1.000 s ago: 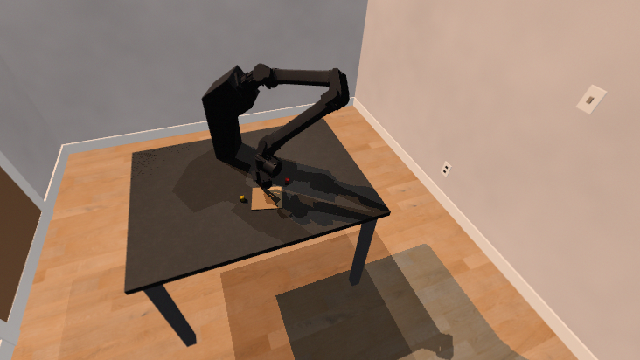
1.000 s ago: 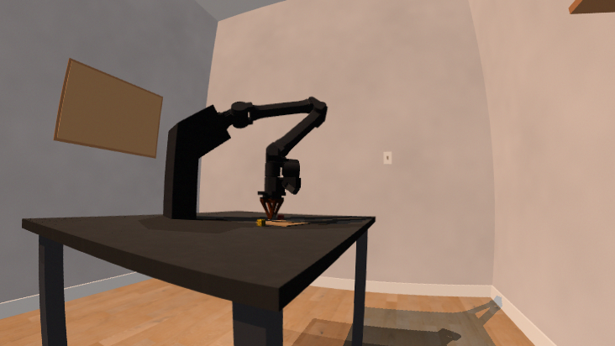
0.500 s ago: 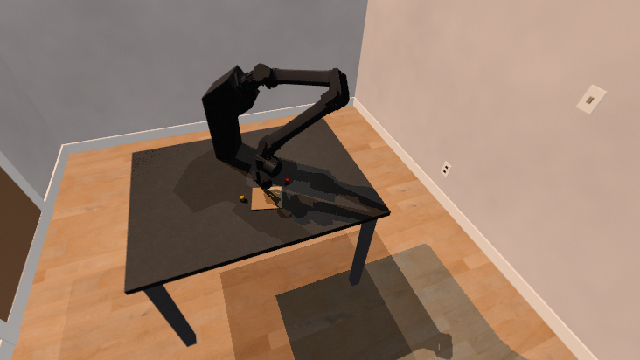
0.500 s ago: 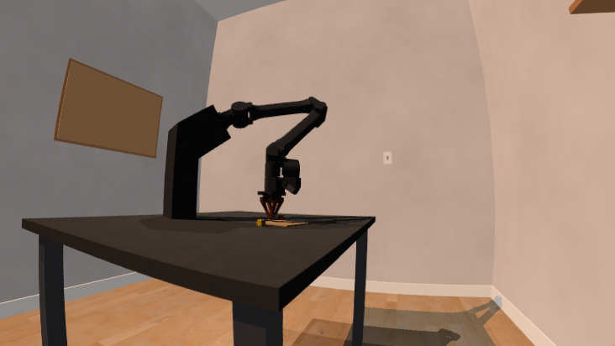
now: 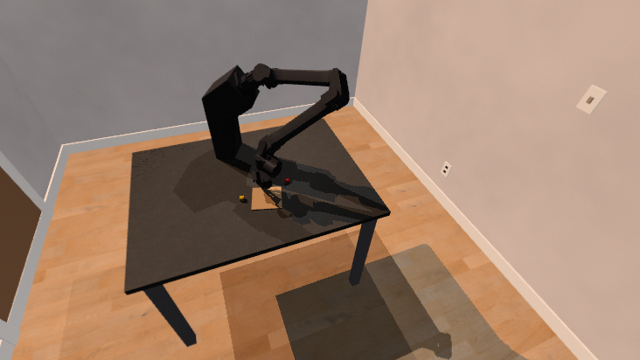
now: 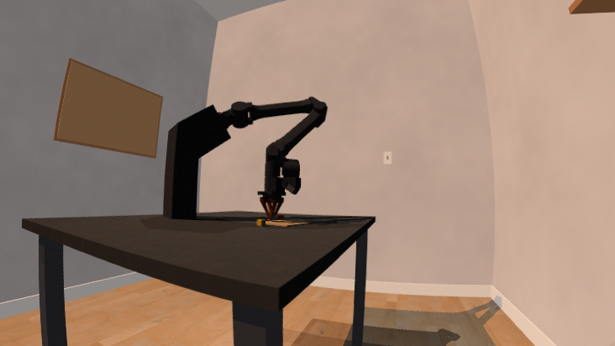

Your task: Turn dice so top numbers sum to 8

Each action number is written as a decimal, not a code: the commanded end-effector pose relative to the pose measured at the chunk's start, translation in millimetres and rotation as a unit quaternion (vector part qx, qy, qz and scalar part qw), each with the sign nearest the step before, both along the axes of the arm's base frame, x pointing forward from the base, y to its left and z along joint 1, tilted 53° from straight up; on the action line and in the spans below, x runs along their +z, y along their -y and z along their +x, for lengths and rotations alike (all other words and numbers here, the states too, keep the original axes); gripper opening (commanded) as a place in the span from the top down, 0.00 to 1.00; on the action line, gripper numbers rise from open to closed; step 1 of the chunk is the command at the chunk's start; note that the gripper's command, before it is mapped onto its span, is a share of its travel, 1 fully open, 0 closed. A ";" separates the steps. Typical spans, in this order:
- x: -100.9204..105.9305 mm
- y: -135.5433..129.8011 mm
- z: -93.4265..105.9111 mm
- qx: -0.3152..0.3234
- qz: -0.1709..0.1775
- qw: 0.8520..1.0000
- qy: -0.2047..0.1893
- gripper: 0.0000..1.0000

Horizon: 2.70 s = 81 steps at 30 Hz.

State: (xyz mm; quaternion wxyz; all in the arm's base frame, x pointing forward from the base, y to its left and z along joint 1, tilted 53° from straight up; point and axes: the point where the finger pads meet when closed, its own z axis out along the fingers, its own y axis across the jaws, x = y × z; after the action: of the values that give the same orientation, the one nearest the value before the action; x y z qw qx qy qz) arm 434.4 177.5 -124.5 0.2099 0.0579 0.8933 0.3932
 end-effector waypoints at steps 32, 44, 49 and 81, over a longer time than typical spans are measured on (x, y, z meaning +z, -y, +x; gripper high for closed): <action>0.7 -8.3 -2.3 0.006 0.001 1.000 0.001 0.85; -2.4 -7.6 -5.2 0.010 -0.002 1.000 0.003 0.85; -5.2 -6.7 -9.7 0.013 -0.005 1.000 0.002 0.85; -4.9 -6.4 -11.1 0.013 -0.005 1.000 0.000 0.85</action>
State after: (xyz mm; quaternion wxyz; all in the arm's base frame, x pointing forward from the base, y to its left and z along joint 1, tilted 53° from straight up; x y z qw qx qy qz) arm 434.5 177.5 -125.0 0.2121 0.0548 0.8932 0.3928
